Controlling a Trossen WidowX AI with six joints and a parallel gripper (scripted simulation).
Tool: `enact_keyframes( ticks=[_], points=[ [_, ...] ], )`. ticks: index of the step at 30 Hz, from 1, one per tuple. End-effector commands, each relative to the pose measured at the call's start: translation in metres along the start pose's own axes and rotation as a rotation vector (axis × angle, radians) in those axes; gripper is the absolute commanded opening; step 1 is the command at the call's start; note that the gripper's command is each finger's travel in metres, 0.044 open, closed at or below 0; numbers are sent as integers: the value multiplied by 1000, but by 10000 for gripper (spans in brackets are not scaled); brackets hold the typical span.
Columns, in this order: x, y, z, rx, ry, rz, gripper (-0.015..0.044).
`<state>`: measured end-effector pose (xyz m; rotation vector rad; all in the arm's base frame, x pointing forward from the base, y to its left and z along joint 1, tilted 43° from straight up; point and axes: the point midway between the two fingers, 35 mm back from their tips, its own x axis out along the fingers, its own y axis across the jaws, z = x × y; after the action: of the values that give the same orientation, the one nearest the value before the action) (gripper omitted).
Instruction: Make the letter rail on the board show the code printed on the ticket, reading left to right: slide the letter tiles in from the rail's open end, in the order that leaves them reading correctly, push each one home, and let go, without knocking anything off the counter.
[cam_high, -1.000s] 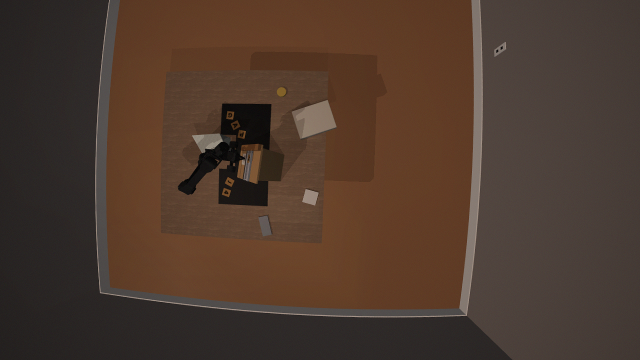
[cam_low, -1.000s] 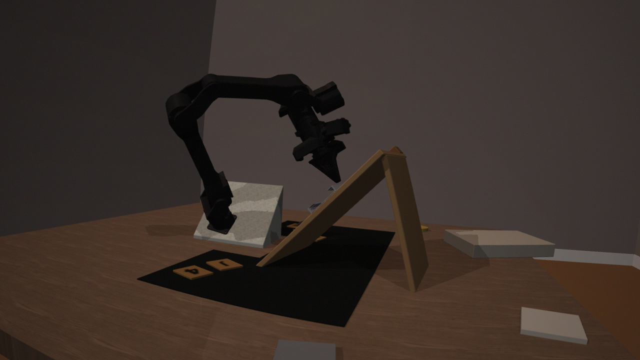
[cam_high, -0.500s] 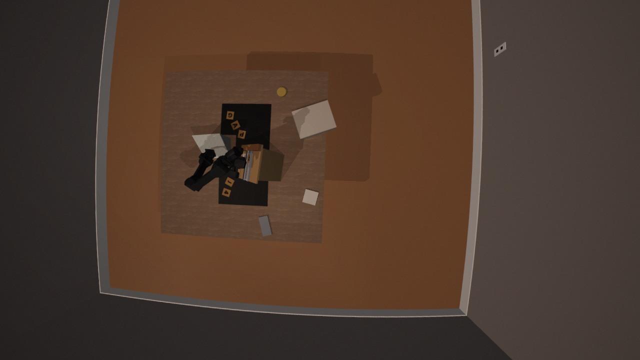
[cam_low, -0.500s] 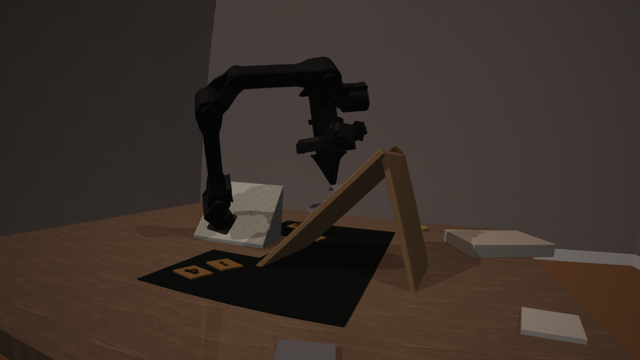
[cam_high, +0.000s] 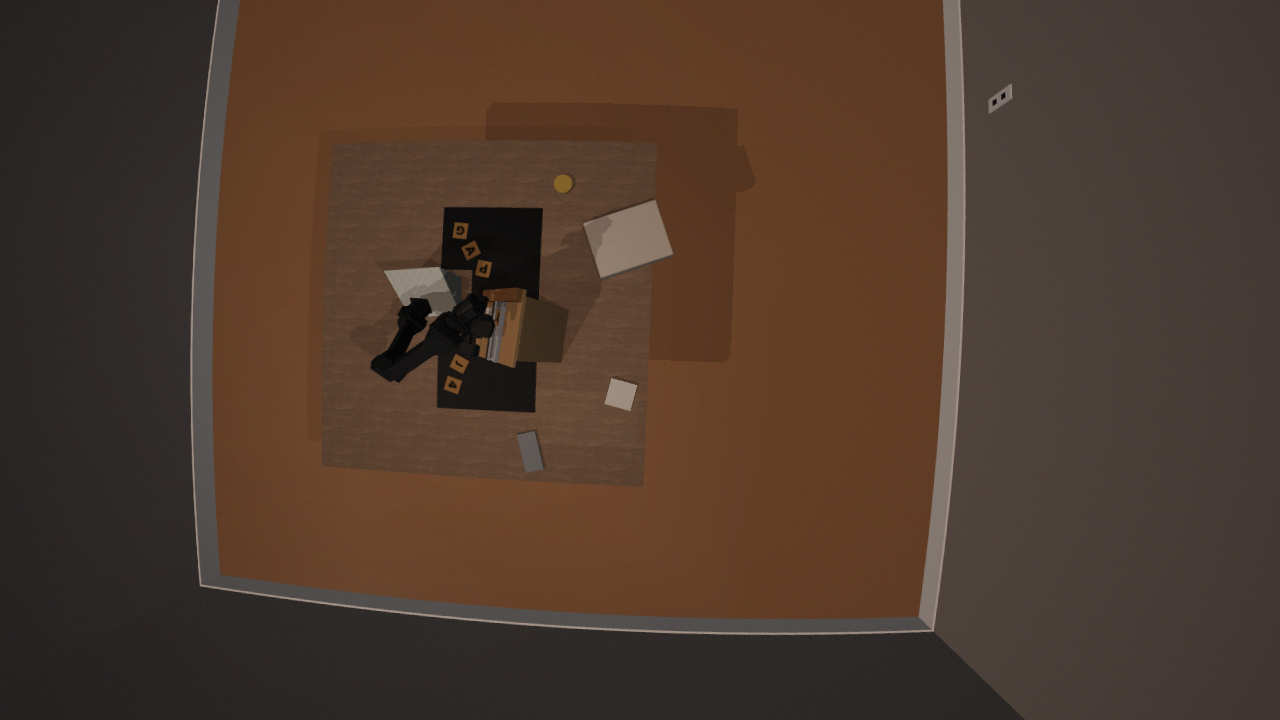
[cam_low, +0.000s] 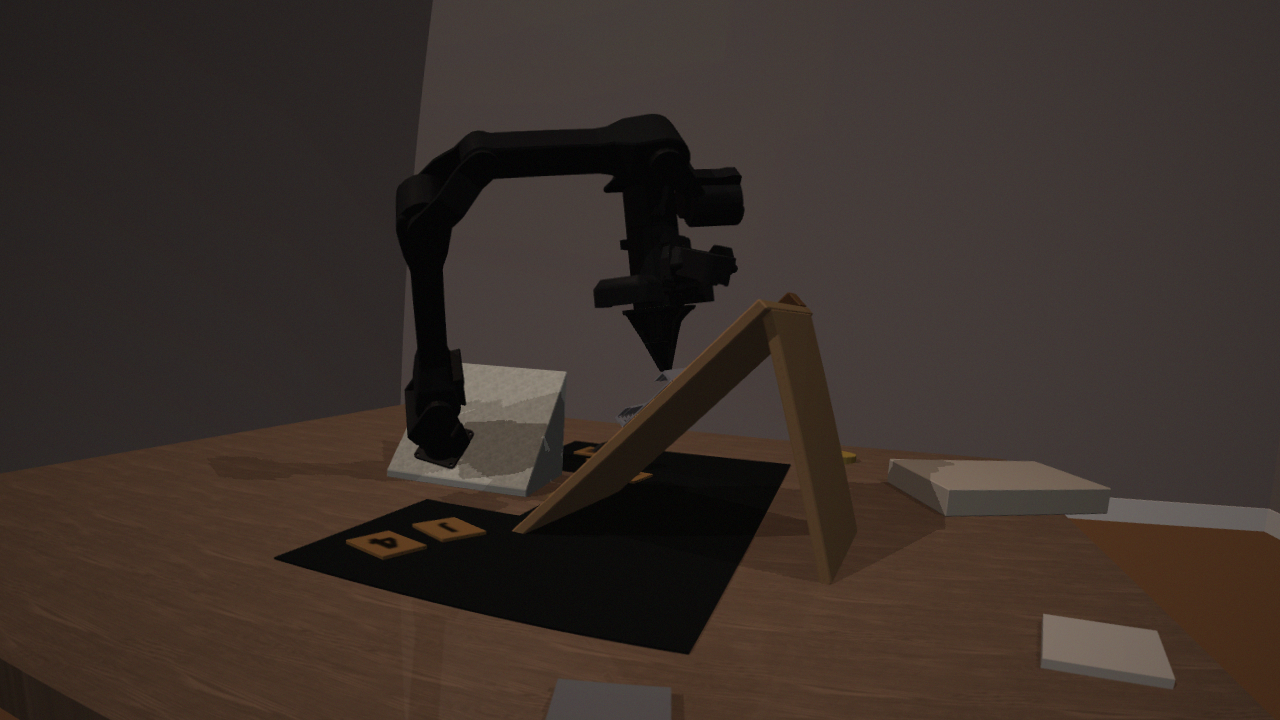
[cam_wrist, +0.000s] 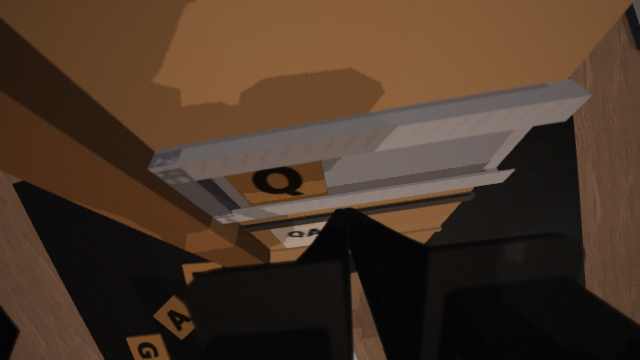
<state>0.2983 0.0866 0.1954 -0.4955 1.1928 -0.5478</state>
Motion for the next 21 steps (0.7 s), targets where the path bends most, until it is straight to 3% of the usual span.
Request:
enact_keyframes(
  ticks=[1,21],
  points=[
    [1,1,1,6,9,-1,0],
    [8,1,9,6,26,-14,0]
  ],
)
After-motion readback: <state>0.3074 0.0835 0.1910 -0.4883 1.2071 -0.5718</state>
